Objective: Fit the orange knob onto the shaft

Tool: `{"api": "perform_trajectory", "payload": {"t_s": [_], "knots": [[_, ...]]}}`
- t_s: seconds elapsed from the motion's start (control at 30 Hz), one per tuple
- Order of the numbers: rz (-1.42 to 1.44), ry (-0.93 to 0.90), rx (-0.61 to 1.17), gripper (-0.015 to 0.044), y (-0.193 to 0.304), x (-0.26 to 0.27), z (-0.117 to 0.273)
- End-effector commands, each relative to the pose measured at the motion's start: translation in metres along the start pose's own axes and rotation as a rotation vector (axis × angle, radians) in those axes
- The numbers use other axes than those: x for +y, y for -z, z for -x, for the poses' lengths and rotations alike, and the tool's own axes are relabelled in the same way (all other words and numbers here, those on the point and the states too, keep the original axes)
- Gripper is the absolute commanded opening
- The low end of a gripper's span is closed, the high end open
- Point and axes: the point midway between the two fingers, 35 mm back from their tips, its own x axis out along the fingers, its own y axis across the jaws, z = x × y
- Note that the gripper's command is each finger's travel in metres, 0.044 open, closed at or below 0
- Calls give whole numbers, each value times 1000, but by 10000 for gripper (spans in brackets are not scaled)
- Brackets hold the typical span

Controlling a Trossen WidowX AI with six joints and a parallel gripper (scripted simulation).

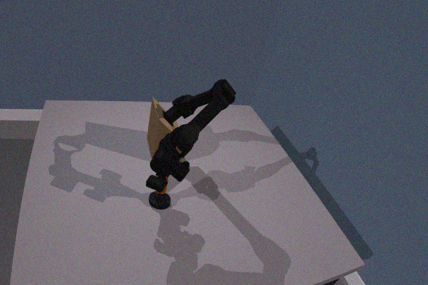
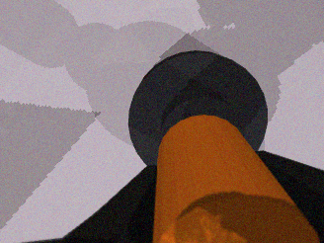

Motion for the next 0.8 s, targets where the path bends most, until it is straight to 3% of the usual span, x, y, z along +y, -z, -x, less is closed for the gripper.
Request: {"api": "perform_trajectory", "payload": {"t_s": [0.0, 0.77], "knots": [[10, 3, -3, 0, -1, 0, -1], [65, 3, -3, 0, -1, -3, 4]]}}
